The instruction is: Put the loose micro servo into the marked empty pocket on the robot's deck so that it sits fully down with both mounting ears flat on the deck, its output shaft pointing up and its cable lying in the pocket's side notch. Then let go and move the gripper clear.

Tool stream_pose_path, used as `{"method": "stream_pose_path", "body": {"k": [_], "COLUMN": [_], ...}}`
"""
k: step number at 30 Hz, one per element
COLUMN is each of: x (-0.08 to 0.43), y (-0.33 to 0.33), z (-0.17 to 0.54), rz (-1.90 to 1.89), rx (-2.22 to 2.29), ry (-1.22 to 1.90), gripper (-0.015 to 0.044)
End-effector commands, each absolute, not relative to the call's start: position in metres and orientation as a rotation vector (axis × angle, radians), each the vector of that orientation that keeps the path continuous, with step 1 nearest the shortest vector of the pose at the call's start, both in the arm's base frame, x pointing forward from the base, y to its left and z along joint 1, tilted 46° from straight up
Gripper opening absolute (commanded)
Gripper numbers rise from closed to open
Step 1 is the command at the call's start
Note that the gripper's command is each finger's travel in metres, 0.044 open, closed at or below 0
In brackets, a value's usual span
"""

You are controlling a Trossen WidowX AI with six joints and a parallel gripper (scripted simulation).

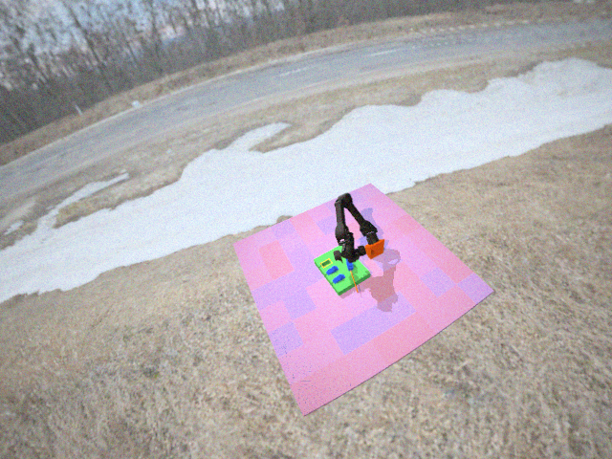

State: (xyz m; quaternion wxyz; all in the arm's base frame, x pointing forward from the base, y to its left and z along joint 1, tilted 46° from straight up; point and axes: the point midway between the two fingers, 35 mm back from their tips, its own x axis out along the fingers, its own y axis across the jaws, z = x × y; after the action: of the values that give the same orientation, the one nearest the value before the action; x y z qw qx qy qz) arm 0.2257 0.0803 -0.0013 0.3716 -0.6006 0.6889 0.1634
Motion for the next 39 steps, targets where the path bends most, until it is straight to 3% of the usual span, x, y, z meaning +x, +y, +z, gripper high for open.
{"method": "stream_pose_path", "body": {"k": [1, 20, 32, 37, 39], "x": [0.224, 0.224, 0.224, 0.224, 0.224], "y": [0.068, 0.052, 0.052, 0.052, 0.054], "z": [-0.012, -0.027, -0.027, -0.027, -0.025], "rz": [0.417, 0.416, 0.416, 0.416, 0.416], "rx": [-1.547, -1.548, -1.548, -1.548, -1.548], "ry": [1.777, 1.778, 1.778, 1.778, 1.777], "gripper": [0.0440, 0.0440, 0.0125, 0.0092, 0.0039]}}
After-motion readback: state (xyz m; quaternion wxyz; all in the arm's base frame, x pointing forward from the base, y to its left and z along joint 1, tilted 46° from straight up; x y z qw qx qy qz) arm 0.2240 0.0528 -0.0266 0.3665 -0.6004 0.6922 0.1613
